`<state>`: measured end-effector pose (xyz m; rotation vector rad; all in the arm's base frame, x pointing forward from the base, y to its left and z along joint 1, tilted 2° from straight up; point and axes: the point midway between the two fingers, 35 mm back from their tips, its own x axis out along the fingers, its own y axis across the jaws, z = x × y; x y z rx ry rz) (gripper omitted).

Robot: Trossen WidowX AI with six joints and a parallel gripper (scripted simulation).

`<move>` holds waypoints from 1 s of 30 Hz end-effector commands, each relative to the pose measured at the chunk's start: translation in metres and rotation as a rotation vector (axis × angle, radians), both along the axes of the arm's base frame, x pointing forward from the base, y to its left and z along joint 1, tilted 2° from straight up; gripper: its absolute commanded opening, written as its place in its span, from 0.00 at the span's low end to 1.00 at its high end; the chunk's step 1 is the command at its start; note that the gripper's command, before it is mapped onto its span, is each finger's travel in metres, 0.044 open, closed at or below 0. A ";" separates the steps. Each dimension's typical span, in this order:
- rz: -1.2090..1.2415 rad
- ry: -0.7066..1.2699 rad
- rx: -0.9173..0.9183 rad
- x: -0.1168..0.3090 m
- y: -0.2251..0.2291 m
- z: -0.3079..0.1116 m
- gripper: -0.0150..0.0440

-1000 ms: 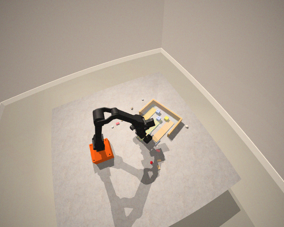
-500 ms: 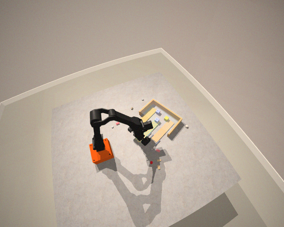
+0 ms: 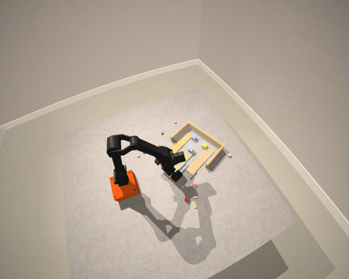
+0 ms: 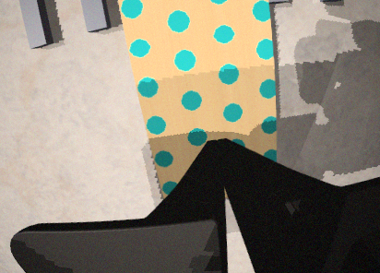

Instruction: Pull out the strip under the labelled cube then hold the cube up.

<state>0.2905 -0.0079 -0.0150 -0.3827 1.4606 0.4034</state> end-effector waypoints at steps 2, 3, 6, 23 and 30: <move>0.000 0.027 -0.003 -0.014 -0.005 -0.006 0.25; 0.000 0.027 -0.003 -0.015 -0.006 -0.006 0.25; 0.000 0.028 -0.003 -0.019 -0.008 -0.007 0.25; 0.000 0.030 -0.004 -0.042 -0.022 -0.008 0.25; 0.000 0.030 -0.004 -0.051 -0.027 -0.009 0.25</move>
